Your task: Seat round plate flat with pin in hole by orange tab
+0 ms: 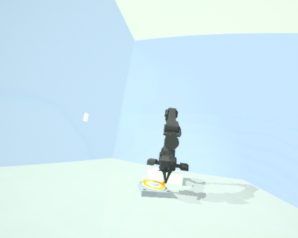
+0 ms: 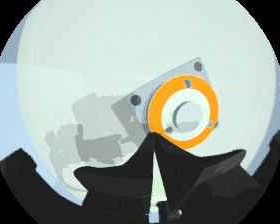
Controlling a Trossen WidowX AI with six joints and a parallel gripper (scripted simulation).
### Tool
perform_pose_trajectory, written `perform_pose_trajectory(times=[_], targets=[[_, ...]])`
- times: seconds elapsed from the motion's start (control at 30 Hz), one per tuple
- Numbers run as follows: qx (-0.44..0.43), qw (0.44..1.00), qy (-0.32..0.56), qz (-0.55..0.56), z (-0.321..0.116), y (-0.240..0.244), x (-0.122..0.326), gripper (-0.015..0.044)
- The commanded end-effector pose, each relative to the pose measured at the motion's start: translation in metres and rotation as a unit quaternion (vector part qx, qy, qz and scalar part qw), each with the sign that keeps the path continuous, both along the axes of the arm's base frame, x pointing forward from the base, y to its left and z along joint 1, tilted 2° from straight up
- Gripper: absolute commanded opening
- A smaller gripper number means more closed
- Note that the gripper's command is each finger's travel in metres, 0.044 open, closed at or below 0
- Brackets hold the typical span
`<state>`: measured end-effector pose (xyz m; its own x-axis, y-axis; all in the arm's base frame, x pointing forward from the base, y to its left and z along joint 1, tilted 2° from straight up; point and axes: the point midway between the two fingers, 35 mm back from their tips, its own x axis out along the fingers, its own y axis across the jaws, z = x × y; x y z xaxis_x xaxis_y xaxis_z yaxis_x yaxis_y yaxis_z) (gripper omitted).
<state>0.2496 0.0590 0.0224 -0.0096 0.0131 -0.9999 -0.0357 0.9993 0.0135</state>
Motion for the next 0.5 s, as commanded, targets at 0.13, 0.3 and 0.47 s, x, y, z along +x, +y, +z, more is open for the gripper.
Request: perform_pose_trajectory(times=[0.13,0.3,0.47], targets=[[-0.003,1.0,0.004,0.0,-0.002,-0.006,-0.012,0.0],[-0.003,1.0,0.004,0.0,-0.001,-0.01,-0.017,0.0],[-0.003,1.0,0.004,0.0,0.0,-0.015,-0.021,0.0]])
